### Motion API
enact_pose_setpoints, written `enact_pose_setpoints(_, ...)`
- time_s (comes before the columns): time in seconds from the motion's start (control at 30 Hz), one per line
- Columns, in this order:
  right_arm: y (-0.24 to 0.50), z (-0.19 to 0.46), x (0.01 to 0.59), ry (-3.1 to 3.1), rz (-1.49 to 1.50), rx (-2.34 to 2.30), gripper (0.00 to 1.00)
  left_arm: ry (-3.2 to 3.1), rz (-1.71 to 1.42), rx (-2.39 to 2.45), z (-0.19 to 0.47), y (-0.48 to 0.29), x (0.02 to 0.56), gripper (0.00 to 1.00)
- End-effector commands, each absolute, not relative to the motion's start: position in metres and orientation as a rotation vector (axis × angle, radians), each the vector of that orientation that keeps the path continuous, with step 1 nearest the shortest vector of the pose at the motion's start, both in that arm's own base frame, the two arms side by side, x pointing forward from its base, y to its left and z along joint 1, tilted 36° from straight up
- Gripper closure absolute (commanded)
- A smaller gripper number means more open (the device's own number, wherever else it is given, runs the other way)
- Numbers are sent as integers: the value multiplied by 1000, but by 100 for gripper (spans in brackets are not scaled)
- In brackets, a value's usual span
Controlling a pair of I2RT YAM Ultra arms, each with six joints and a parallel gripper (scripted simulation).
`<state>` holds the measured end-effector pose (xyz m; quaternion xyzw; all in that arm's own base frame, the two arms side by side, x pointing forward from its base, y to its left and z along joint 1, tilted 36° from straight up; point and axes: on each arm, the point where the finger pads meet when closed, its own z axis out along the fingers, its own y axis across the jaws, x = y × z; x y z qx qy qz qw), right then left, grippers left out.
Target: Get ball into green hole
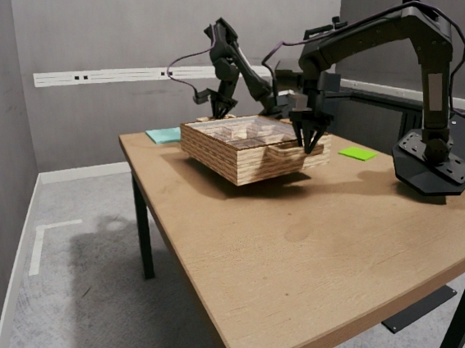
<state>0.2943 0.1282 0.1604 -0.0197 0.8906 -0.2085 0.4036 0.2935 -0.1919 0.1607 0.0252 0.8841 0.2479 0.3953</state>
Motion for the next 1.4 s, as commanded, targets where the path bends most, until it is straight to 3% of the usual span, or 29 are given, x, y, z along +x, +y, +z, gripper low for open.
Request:
enact_pose_setpoints(0.0, 187, 172, 304, 2164, -240, -102, 100, 2140, 343, 64, 174, -265, 301, 100)
enact_pose_setpoints(0.5, 191, 186, 292, 2199, -381, -71, 100, 2205, 222, 110, 159, -251, 307, 100)
enact_pose_setpoints(1.37, 191, 168, 306, 2200, -236, -115, 100, 2191, 367, 81, 169, -261, 295, 100)
